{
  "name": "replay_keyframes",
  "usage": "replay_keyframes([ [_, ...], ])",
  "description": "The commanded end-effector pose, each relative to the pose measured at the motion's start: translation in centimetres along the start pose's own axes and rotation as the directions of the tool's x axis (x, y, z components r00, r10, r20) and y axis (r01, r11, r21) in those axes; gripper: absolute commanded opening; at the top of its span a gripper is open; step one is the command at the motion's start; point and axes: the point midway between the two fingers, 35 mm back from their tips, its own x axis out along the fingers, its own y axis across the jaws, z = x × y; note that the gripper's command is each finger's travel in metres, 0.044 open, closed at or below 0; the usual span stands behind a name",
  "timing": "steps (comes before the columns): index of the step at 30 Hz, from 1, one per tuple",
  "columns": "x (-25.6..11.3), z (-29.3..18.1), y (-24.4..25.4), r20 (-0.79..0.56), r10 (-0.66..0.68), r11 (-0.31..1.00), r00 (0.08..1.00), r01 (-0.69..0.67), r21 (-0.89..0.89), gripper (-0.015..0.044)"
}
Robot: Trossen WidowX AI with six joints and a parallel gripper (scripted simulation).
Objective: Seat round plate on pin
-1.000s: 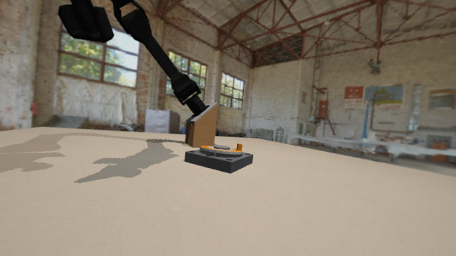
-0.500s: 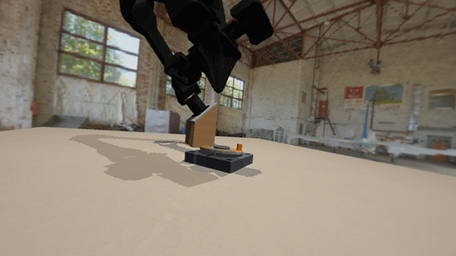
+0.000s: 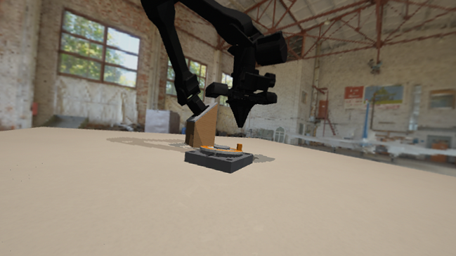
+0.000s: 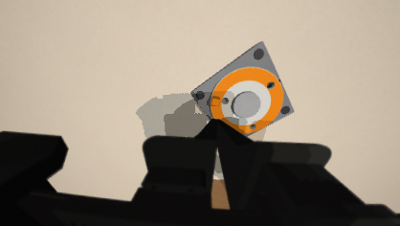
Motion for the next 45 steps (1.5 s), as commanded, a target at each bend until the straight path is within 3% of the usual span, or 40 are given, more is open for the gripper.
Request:
replay_keyframes([
  [1, 0.2, -1.0, 0.1, -0.029, -0.02, 0.997, 0.999, 0.018, -0.07, 0.0],
  [9, 0.5, -0.8, 0.2, -0.029, -0.02, 0.997, 0.999, 0.018, -0.07, 0.0],
  [18, 4.9, -0.9, 0.0, -0.029, -0.022, 0.997, 0.999, 0.02, -0.07, 0.0],
  [45, 5.2, 1.6, 0.0, -0.028, -0.023, 0.997, 0.999, 0.021, -0.069, 0.0],
])
